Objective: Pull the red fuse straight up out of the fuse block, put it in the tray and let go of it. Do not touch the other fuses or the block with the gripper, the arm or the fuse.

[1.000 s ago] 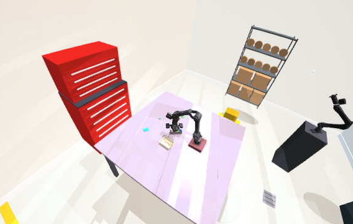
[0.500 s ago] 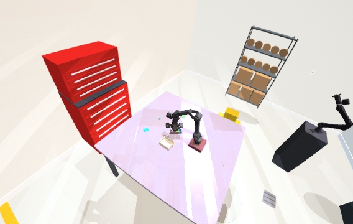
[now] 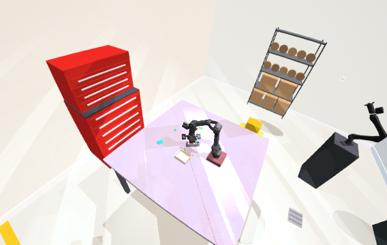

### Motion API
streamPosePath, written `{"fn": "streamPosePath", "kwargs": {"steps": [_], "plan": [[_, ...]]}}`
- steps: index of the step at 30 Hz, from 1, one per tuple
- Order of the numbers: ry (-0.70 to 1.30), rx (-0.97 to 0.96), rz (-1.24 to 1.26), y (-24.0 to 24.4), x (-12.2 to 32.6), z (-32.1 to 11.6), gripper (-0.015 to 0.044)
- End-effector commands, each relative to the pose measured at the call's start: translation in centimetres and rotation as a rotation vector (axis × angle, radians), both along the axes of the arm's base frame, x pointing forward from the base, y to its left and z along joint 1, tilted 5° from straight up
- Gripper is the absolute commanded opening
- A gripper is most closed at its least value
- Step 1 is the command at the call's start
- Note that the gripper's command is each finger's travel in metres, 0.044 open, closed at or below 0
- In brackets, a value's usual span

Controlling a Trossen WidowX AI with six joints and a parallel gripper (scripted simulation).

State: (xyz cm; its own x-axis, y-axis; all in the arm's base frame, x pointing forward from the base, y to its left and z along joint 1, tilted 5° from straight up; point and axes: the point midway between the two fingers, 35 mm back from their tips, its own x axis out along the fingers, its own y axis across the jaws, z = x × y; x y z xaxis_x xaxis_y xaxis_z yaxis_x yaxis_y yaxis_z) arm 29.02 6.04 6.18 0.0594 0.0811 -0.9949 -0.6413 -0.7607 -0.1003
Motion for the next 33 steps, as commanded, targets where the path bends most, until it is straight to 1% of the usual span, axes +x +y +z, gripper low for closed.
{"fn": "streamPosePath", "kwargs": {"steps": [1, 33], "plan": [[-0.002, 0.001, 0.002, 0.0, 0.0, 0.3, 0.0], [-0.001, 0.002, 0.0, -0.1, -0.1, 1.8, 0.0]]}}
